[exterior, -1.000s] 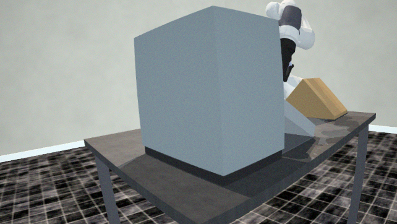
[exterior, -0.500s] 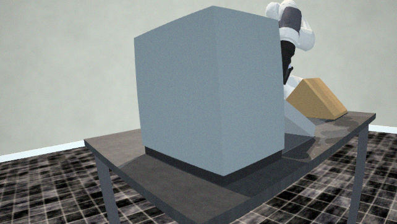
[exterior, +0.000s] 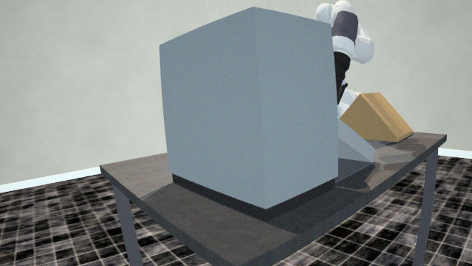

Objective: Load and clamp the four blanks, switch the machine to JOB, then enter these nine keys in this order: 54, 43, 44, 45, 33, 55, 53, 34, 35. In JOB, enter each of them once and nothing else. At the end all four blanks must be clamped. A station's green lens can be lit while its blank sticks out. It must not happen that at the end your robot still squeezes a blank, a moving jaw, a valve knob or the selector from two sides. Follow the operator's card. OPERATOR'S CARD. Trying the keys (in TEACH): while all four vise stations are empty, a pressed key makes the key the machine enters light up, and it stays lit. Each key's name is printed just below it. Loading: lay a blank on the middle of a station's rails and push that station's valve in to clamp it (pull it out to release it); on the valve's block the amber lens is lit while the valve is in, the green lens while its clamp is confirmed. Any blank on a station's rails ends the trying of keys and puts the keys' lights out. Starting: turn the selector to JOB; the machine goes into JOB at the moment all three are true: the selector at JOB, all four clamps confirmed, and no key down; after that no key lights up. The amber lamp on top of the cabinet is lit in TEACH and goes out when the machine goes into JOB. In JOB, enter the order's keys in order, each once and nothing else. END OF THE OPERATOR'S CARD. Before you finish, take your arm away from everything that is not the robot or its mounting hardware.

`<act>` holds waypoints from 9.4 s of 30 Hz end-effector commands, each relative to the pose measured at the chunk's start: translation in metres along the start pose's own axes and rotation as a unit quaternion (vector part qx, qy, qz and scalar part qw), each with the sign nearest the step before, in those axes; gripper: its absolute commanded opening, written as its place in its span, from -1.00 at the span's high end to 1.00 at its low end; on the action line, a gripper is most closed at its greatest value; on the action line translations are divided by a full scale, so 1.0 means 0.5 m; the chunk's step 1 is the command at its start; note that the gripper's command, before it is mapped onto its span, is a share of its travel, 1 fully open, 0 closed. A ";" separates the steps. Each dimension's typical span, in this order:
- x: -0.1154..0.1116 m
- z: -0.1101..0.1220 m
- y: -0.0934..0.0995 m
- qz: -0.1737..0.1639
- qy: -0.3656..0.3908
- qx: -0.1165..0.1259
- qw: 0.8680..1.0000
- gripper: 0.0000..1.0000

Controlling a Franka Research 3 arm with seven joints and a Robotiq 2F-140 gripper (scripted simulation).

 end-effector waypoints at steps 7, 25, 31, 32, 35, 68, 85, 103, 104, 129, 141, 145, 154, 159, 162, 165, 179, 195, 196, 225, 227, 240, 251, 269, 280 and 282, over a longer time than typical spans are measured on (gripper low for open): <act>-0.004 -0.002 0.000 -0.002 -0.001 0.002 1.000 1.00; -0.004 -0.002 -0.003 -0.002 -0.001 0.002 1.000 1.00; -0.004 -0.002 -0.009 -0.002 -0.001 0.002 1.000 1.00; -0.004 -0.002 -0.010 -0.002 -0.001 0.002 1.000 1.00; -0.004 -0.002 -0.013 -0.002 -0.001 0.002 1.000 1.00; -0.004 -0.002 -0.029 -0.002 -0.001 0.002 1.000 1.00; -0.004 -0.002 -0.029 -0.002 -0.001 0.002 1.000 1.00; -0.004 -0.002 0.006 -0.002 -0.001 0.002 1.000 1.00; -0.004 -0.002 0.010 -0.002 -0.001 0.002 1.000 1.00; 0.004 -0.002 0.043 -0.002 -0.001 0.002 1.000 1.00; 0.064 0.001 0.043 -0.002 -0.001 0.002 1.000 1.00; 0.064 0.001 0.042 -0.002 -0.001 0.002 1.000 1.00; 0.064 0.001 0.021 -0.002 -0.001 0.002 1.000 1.00; 0.064 0.001 0.008 -0.002 -0.001 0.002 1.000 1.00; 0.064 0.001 0.004 -0.002 -0.001 0.002 1.000 1.00; 0.064 0.001 0.000 -0.002 -0.001 0.002 1.000 1.00; 0.064 0.001 -0.001 -0.002 -0.001 0.002 1.000 1.00; 0.064 0.001 -0.004 -0.002 -0.001 0.002 1.000 1.00; 0.064 0.001 -0.004 -0.002 -0.001 0.002 1.000 1.00; 0.064 0.000 -0.029 -0.002 -0.001 0.002 1.000 1.00; 0.064 0.000 -0.029 -0.002 -0.001 0.002 1.000 1.00; 0.064 0.000 -0.030 -0.002 -0.001 0.002 1.000 1.00; 0.064 0.000 -0.030 -0.002 -0.001 0.002 1.000 1.00; 0.064 0.001 -0.009 -0.002 -0.001 0.002 1.000 1.00; 0.064 0.001 0.024 -0.002 -0.001 0.002 1.000 1.00; 0.064 0.001 0.030 -0.002 -0.001 0.002 1.000 1.00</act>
Point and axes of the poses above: the point where the finger pads meet when closed, its own y axis back along the fingers, its own z axis across the jaws, x = y × z, the point moved 2 cm from there along y, back along the fingers, and after that the axes turned 2 degrees about y, right-handed, at the moved point
